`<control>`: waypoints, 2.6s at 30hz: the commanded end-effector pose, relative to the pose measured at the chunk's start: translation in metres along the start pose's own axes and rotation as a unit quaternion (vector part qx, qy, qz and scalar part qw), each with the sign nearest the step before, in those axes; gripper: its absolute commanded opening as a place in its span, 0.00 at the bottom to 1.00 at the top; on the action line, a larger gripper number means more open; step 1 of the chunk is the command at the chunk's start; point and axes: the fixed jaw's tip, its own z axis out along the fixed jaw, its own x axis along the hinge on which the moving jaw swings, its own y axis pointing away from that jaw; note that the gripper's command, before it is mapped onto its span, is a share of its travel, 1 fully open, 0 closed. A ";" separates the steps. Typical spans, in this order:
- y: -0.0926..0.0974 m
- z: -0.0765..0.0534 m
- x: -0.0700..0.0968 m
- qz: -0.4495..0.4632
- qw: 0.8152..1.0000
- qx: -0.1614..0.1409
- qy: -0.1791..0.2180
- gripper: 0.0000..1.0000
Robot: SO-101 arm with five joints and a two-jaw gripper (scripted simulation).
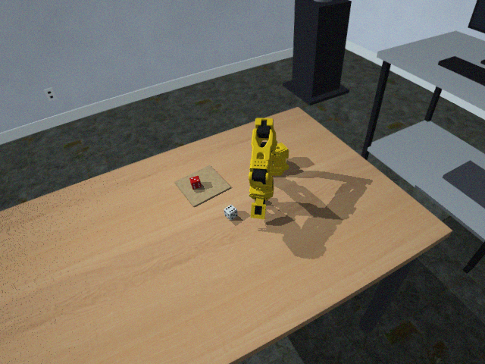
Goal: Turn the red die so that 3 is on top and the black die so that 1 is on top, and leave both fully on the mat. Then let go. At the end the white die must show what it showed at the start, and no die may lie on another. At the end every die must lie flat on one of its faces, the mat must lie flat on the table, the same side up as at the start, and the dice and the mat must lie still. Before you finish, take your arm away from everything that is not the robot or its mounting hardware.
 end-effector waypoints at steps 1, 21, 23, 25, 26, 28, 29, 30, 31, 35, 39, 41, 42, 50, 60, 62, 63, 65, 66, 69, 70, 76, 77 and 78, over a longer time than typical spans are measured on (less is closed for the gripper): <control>-0.001 -0.005 -0.003 -0.001 1.000 -0.003 -0.017 0.16; -0.001 -0.005 -0.003 -0.001 1.000 -0.003 -0.017 0.00; -0.001 -0.005 -0.003 -0.001 1.000 -0.003 -0.017 0.00; -0.001 -0.005 -0.003 -0.001 1.000 -0.003 -0.017 0.00; -0.001 -0.005 -0.003 -0.001 1.000 -0.003 -0.018 0.00; -0.001 -0.007 -0.003 -0.001 1.000 -0.004 -0.023 0.00; -0.001 -0.008 -0.003 0.000 1.000 -0.004 -0.028 0.00; -0.001 -0.010 -0.002 0.000 0.999 -0.004 -0.033 0.00; -0.001 -0.012 -0.002 0.000 0.999 -0.004 -0.040 0.00; -0.001 -0.022 0.002 0.000 0.997 -0.006 -0.077 0.00; -0.001 -0.032 0.005 0.001 0.994 -0.008 -0.112 0.00; 0.000 -0.034 0.007 0.001 0.992 -0.009 -0.124 0.00; 0.000 -0.037 0.008 0.001 0.991 -0.010 -0.135 0.00; 0.000 -0.051 0.017 0.002 0.980 -0.015 -0.199 0.00; 0.000 -0.052 0.018 0.002 0.978 -0.015 -0.206 0.00; 0.000 -0.052 0.018 0.002 0.978 -0.015 -0.206 0.00; 0.000 -0.052 0.018 0.002 0.978 -0.015 -0.206 0.00; 0.000 -0.052 0.018 0.002 0.978 -0.015 -0.206 0.00; 0.000 -0.052 0.018 0.002 0.978 -0.015 -0.206 0.00; 0.000 -0.052 0.018 0.002 0.978 -0.015 -0.206 0.00; 0.000 -0.052 0.018 0.002 0.978 -0.015 -0.206 0.00; 0.000 -0.052 0.018 0.002 0.978 -0.015 -0.207 0.00; 0.000 -0.052 0.018 0.002 0.978 -0.015 -0.208 0.00; 0.000 -0.052 0.017 0.002 0.978 -0.015 -0.210 0.00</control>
